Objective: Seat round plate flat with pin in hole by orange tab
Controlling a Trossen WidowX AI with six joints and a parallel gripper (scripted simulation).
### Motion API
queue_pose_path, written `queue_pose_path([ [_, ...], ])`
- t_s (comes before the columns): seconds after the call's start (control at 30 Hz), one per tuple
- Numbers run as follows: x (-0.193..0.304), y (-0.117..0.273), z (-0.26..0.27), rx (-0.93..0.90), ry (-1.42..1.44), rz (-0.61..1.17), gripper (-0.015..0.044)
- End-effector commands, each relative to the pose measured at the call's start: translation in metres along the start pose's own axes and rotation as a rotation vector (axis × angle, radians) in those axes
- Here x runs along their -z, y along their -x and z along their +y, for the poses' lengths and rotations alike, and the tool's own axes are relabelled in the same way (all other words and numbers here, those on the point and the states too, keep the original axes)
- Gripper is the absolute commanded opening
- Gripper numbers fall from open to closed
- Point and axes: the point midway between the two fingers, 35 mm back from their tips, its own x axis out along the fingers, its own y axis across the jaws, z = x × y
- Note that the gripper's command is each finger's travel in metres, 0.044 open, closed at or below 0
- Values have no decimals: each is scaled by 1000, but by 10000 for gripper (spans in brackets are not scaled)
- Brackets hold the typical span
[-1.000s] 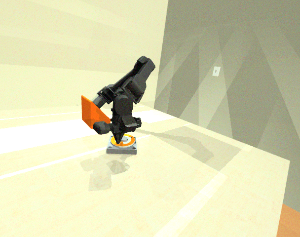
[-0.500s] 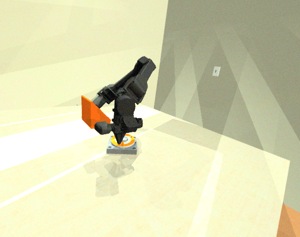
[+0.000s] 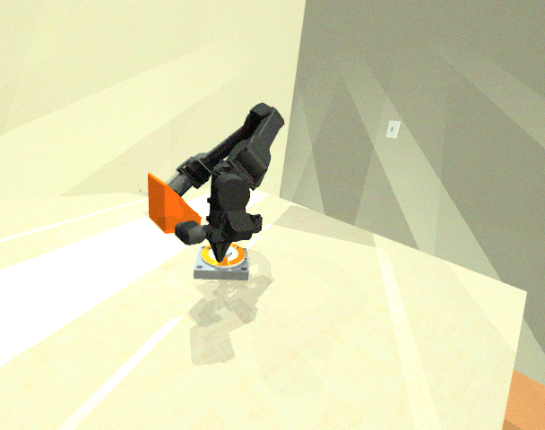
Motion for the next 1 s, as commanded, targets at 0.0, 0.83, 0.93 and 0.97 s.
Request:
queue_pose_path([
  [0.0,-7,1,7,-7,14,-11,0],
  [0.83,-13,3,24,-8,14,-11,0],
  [0.93,-13,4,26,-8,14,-11,0],
  [0.97,-14,4,27,-8,14,-11,0],
])
